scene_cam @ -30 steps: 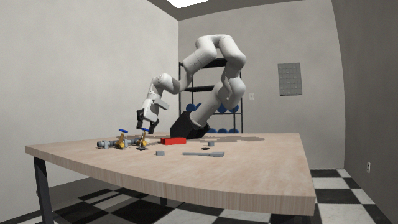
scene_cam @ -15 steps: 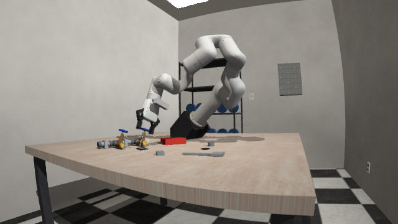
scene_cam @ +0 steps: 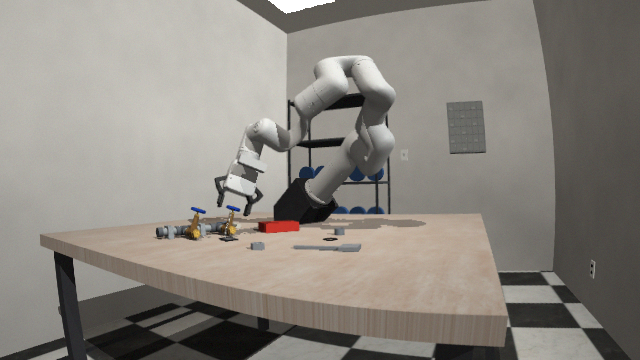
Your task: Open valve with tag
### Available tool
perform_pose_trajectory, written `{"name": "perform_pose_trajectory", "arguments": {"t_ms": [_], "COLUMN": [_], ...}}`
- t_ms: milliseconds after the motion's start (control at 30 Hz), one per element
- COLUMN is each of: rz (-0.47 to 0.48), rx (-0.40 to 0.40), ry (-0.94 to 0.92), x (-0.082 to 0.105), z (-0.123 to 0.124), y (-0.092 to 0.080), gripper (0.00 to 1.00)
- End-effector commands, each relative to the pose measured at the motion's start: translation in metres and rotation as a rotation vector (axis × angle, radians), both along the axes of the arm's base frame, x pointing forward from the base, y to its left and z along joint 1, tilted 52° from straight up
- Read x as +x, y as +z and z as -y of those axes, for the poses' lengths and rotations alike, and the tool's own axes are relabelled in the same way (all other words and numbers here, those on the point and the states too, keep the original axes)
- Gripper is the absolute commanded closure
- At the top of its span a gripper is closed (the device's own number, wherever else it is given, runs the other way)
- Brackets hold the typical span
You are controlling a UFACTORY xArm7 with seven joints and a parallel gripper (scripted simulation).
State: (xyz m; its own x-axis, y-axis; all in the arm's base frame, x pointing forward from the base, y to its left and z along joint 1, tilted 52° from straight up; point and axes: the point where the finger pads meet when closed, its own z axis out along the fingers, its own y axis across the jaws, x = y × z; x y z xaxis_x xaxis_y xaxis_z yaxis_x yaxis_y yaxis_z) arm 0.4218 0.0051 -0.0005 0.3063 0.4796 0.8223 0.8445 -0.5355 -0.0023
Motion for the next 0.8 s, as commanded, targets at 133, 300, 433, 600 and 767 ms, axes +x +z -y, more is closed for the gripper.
{"name": "perform_pose_trajectory", "arguments": {"t_ms": [133,300,433,600,767], "rz": [-0.334,-0.470,-0.599,-0.758,-0.902], "rx": [0.197,0.292,0.380,0.491,0.590], "ry": [-0.263,-0.390,-0.505,-0.648,-0.773], "x": [0.0009,0.0009,0.0009,0.0009,0.0009], "z": [0.0022,0.0023,0.0023,0.0023,0.0023], "y": [0.0006,0.0006,0.0007,0.0007,0.0007], "gripper": [0.00,0.00,0.00,0.00,0.00]}}
